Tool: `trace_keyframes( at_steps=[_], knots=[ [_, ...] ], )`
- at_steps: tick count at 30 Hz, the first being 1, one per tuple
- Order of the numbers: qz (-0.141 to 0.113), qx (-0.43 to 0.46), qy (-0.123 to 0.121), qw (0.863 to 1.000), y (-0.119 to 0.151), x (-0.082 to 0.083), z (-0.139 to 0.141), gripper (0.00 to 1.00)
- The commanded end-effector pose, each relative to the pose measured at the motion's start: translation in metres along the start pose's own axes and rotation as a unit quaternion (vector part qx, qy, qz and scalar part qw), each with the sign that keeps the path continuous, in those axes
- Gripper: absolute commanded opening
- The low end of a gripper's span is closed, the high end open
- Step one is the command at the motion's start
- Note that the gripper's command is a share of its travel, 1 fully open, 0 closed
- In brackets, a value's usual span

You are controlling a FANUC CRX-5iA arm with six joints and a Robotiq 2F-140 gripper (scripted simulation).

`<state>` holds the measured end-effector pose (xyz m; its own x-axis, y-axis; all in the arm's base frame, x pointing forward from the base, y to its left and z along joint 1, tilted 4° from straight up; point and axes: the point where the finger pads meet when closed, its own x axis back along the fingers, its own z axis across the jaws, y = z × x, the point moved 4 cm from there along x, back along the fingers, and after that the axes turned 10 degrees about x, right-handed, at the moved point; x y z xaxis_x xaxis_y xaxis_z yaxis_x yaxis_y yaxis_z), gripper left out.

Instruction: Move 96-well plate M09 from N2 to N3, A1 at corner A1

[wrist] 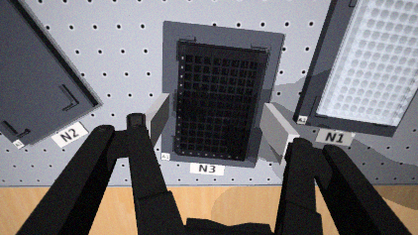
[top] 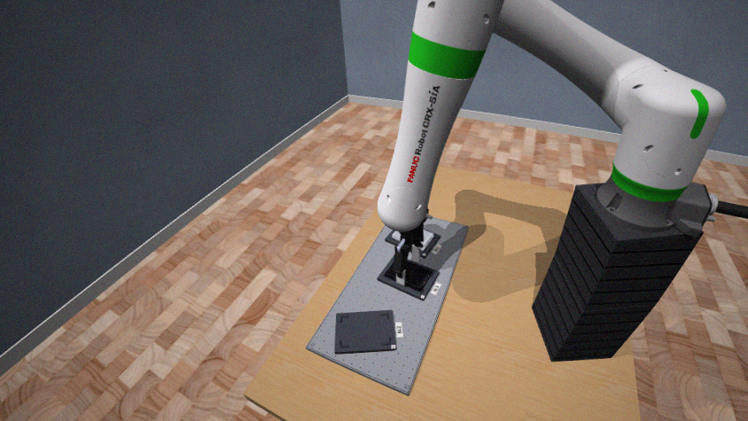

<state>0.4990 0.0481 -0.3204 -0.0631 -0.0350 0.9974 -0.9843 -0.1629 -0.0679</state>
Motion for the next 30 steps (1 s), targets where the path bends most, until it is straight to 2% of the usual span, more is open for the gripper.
trace_keyframes(
  at_steps=[1, 12, 30],
  knots=[
    [0.0, 0.0, 0.0, 1.0, 0.0, 0.004, 0.0, 0.66],
    [0.0, 0.0, 0.0, 1.0, 0.0, 0.019, 0.0, 0.66],
    [0.0, 0.0, 0.0, 1.0, 0.0, 0.035, 0.0, 0.66]
  ],
)
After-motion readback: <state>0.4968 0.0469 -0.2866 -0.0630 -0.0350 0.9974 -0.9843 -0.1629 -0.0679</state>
